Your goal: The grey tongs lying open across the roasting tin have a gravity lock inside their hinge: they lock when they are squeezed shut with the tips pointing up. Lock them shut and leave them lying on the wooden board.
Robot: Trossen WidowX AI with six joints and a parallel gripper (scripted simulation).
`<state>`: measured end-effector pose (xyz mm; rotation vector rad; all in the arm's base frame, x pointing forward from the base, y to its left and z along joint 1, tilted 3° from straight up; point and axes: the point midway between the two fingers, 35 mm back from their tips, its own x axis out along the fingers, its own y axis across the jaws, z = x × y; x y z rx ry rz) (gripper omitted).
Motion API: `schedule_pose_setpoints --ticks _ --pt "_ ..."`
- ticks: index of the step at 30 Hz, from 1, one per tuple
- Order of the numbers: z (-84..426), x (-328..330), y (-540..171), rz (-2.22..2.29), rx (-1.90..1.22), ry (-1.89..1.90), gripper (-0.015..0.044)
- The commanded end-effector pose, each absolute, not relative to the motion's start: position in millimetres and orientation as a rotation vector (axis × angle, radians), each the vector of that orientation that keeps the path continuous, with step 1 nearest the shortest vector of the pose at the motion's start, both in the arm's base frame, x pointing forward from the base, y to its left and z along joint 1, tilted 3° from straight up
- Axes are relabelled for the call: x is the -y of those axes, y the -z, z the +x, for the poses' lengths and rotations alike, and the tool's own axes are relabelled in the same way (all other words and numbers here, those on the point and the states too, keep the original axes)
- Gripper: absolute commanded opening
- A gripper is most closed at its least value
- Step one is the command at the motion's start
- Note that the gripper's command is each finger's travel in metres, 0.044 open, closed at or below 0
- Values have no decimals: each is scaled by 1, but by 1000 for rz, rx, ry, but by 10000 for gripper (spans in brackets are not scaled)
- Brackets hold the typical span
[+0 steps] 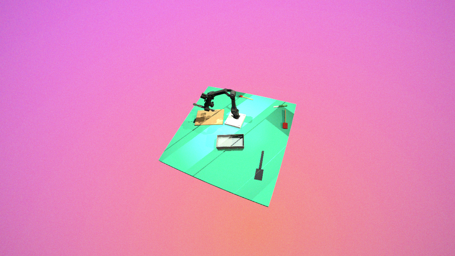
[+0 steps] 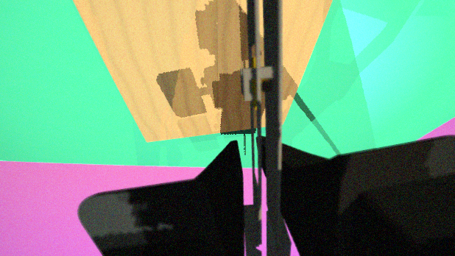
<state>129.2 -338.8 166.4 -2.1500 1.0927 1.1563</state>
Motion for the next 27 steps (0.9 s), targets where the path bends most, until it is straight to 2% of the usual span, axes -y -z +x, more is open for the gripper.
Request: schedule_pose_setpoints --ticks 1,27 --pt "131 340 -172 -2120 -1083 -1208 -150" --pt "132 326 -181 -1768 -902 -1648 -150"
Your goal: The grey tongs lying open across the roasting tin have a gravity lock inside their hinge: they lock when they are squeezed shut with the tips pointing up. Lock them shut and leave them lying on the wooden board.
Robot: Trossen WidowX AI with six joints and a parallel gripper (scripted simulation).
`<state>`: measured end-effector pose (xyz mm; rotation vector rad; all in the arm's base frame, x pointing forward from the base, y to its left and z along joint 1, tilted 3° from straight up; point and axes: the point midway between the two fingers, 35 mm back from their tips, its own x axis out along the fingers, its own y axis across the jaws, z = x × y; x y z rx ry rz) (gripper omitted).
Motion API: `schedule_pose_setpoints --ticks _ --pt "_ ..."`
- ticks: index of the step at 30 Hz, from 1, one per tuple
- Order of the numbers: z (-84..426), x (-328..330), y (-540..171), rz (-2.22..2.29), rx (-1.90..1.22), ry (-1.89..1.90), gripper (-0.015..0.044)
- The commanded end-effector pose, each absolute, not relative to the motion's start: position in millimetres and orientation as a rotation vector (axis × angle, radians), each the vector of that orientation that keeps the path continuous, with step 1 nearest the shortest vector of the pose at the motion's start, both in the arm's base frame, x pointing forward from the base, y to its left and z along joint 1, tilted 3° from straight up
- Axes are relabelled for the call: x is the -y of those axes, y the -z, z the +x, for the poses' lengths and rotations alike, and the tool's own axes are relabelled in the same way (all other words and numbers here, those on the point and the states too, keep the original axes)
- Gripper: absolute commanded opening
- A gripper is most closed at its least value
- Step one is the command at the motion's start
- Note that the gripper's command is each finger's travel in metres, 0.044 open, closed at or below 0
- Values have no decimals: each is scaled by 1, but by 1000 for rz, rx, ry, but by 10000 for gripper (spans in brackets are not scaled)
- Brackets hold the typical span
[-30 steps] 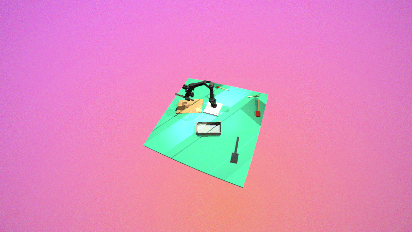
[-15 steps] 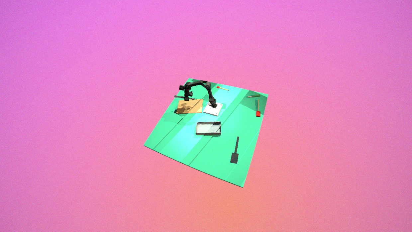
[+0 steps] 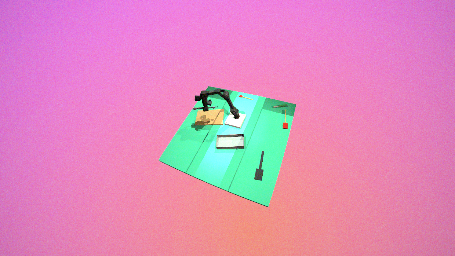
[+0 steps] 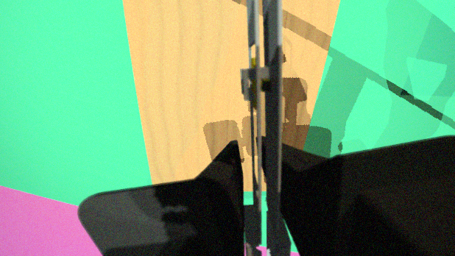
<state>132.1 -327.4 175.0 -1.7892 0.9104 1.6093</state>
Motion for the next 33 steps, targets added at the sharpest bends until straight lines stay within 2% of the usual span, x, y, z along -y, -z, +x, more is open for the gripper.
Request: schedule_pose_setpoints --ticks 1,33 --pt "132 325 -181 -1754 -894 -1665 -150" --pt "133 330 -152 -1719 -875 -1707 -150"
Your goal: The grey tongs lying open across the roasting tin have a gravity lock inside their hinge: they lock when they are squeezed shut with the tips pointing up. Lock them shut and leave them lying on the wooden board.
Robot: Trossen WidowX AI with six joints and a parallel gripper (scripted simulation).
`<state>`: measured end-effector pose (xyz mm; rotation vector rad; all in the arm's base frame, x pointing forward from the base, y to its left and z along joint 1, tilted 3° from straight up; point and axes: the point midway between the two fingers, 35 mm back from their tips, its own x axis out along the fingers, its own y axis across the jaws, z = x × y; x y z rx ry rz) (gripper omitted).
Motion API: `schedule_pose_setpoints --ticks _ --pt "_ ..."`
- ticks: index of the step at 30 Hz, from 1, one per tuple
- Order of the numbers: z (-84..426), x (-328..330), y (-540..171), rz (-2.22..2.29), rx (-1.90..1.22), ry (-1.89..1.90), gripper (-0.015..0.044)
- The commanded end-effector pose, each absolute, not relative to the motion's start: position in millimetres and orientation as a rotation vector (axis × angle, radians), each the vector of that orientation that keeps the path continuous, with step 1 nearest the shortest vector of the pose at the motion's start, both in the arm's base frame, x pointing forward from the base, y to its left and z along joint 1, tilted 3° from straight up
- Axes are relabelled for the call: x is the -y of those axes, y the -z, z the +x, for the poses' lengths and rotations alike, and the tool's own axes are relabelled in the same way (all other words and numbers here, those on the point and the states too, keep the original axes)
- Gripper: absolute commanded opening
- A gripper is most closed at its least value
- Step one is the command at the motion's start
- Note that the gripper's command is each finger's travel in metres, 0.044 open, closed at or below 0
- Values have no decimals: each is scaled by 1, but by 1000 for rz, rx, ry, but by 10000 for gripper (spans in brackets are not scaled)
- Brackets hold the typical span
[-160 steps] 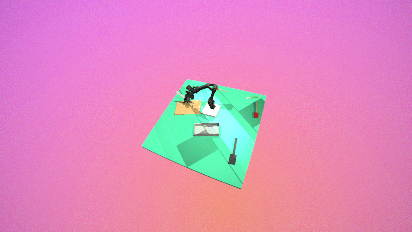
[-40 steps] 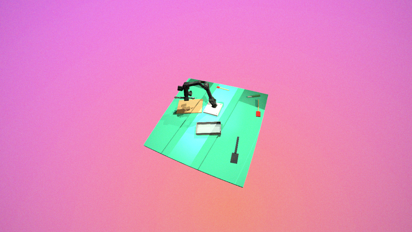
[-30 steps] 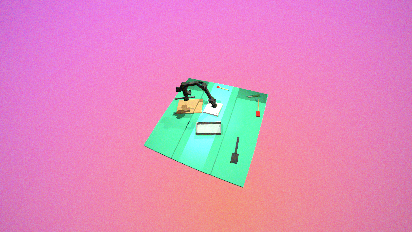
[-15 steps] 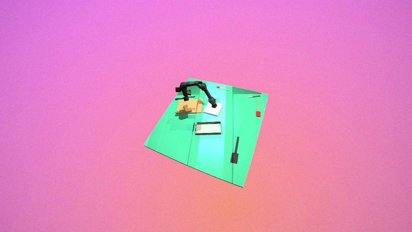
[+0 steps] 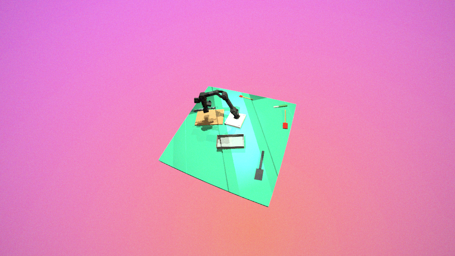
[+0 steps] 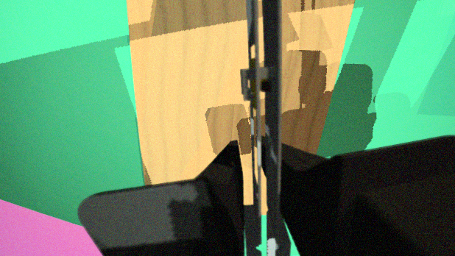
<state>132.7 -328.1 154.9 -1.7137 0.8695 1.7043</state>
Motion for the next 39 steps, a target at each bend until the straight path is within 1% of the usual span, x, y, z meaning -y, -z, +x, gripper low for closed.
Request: schedule_pose_setpoints --ticks 1,39 --pt "133 330 -150 -1719 -875 -1707 -150" --pt "130 332 -88 -1719 -875 -1707 -150"
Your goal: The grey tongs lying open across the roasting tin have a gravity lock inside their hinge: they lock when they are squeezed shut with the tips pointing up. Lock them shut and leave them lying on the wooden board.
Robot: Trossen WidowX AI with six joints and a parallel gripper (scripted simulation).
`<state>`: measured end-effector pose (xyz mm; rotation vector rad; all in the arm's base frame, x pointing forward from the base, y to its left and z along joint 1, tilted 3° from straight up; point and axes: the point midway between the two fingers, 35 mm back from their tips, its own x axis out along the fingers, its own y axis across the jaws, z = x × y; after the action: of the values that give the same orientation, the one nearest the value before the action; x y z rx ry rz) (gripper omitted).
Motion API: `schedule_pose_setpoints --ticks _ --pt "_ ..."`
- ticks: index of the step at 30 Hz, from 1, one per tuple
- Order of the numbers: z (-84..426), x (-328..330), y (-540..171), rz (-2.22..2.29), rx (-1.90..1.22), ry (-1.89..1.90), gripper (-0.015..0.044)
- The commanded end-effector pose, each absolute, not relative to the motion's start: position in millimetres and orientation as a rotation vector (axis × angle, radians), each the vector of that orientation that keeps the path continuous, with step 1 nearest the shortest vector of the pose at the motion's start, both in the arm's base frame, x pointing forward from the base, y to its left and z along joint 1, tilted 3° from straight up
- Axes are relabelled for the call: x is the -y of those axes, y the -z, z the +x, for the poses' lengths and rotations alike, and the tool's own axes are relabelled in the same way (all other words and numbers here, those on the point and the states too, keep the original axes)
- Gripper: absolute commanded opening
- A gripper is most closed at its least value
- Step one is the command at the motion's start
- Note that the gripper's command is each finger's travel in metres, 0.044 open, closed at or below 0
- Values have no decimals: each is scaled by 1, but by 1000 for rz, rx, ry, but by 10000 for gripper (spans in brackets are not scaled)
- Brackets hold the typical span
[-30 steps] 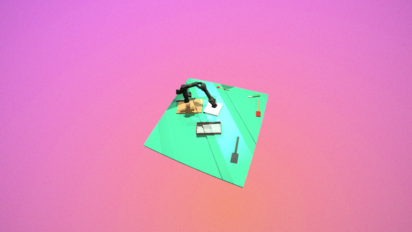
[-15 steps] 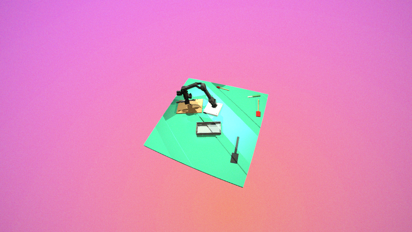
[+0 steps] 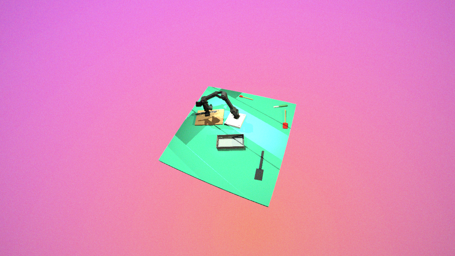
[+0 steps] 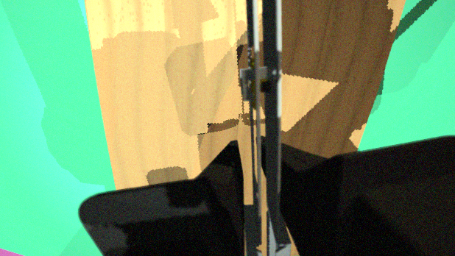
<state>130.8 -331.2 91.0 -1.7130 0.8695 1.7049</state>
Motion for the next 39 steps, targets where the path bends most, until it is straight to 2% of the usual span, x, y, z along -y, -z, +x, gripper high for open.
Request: schedule_pose_setpoints --ticks 1,16,38,39 --pt "130 332 -87 -1719 -875 -1707 -150" --pt "129 330 -70 -1719 -875 -1707 -150" --pt "129 329 -69 -1711 -868 -1706 427" --pt "129 329 -69 -1711 -868 -1706 440"
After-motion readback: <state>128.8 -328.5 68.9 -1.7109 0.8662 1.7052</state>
